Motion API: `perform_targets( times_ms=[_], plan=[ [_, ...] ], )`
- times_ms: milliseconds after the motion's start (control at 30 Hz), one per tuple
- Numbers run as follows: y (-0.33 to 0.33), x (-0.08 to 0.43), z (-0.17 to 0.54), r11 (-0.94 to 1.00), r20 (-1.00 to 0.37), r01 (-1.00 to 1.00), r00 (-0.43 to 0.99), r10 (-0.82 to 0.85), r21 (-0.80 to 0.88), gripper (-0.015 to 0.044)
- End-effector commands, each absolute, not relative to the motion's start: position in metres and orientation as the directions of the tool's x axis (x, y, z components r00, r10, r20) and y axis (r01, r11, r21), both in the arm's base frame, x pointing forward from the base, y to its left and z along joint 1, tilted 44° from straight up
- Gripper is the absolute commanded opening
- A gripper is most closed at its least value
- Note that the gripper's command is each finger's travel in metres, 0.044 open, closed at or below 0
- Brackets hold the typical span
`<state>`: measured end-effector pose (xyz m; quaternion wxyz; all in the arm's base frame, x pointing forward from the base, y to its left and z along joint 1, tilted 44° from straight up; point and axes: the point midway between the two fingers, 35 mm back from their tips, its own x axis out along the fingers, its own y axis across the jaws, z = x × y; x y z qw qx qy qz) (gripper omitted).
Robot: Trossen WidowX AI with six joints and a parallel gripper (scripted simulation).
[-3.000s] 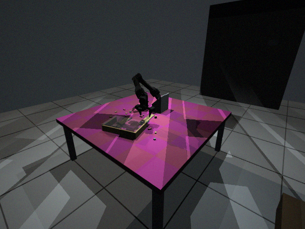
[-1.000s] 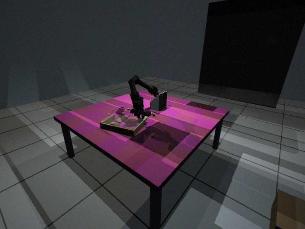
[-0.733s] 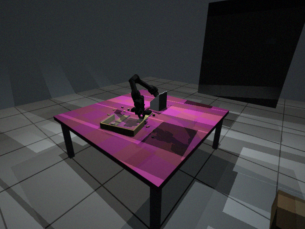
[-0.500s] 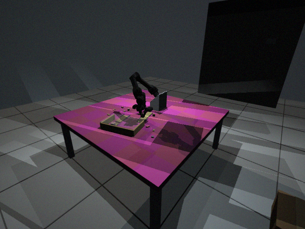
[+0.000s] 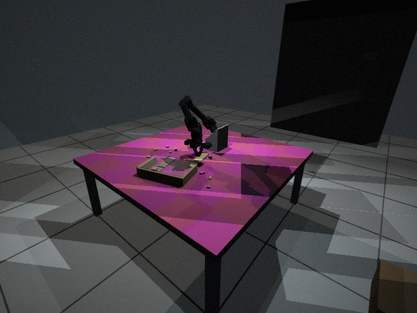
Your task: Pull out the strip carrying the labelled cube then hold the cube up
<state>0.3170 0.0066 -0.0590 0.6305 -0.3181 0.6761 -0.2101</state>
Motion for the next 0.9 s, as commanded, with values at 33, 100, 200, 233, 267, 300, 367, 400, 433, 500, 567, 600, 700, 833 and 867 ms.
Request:
perform_targets(
  times_ms=[33,100,200,233,267,300,367,400,433,500,567,600,700,833,867],
  plan=[
    [0.007,0.302,-0.057,0.714,-0.724,-0.159,0.002,-0.69,-0.682,0.0],
    [0.006,0.3,-0.056,0.714,-0.724,-0.159,0.002,-0.69,-0.682,0.0],
    [0.014,0.3,-0.049,0.715,-0.724,-0.159,0.002,-0.689,-0.681,0.0],
    [0.019,0.301,-0.044,0.715,-0.725,-0.16,0.002,-0.689,-0.681,0.0],
    [0.024,0.3,-0.038,0.715,-0.725,-0.16,0.002,-0.689,-0.68,0.0],
    [0.028,0.3,-0.034,0.715,-0.725,-0.159,0.002,-0.689,-0.68,0.0],
    [0.032,0.3,-0.03,0.715,-0.725,-0.159,0.002,-0.689,-0.681,0.0],
    [0.032,0.3,-0.03,0.715,-0.725,-0.159,0.002,-0.689,-0.681,0.0],
    [0.032,0.3,-0.03,0.715,-0.725,-0.159,0.002,-0.689,-0.681,0.0],
    [0.032,0.3,-0.03,0.715,-0.725,-0.159,0.002,-0.689,-0.681,0.0],
    [0.032,0.3,-0.03,0.715,-0.725,-0.159,0.002,-0.689,-0.681,0.0],
    [0.032,0.3,-0.03,0.715,-0.725,-0.159,0.002,-0.689,-0.681,0.0],
    [0.032,0.3,-0.03,0.715,-0.725,-0.159,0.002,-0.689,-0.681,0.0],
    [0.032,0.3,-0.03,0.715,-0.725,-0.159,0.002,-0.689,-0.681,0.0],
    [0.032,0.3,-0.03,0.715,-0.725,-0.159,0.002,-0.689,-0.681,0.0]
  ],
)
